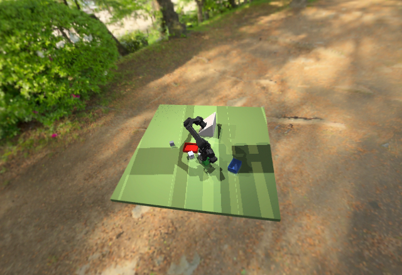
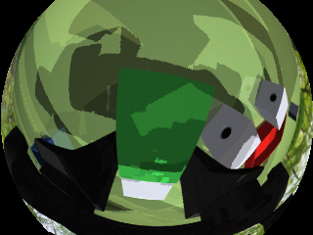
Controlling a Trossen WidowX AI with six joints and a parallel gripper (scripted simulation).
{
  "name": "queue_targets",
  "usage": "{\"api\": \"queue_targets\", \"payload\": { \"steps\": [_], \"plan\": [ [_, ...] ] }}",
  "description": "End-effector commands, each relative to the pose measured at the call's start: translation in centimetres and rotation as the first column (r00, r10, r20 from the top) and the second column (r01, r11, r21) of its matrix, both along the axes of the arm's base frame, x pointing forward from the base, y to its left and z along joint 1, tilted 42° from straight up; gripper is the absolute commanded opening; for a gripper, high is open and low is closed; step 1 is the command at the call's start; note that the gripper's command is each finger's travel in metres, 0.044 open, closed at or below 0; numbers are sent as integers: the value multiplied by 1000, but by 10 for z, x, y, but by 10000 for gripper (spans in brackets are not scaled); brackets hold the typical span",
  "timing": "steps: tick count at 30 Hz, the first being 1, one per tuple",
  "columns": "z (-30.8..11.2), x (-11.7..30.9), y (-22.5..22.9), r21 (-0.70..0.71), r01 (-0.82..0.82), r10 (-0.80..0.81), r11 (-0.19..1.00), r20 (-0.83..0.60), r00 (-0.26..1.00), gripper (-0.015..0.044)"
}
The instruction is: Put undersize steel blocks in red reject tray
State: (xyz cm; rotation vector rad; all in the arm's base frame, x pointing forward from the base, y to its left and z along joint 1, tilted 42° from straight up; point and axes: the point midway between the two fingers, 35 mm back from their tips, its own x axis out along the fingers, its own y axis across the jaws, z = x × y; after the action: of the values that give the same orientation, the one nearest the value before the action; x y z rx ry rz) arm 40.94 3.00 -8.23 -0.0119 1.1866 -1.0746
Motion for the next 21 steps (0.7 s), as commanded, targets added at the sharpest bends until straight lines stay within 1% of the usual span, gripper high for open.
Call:
{"api": "queue_targets", "payload": {
  "steps": [1,21],
  "plan": [
    [0,0,3,5,-1,1,1000,2,1000,0],
    [0,0,0,0,0,0,1000,1,1000,0]
  ]
}}
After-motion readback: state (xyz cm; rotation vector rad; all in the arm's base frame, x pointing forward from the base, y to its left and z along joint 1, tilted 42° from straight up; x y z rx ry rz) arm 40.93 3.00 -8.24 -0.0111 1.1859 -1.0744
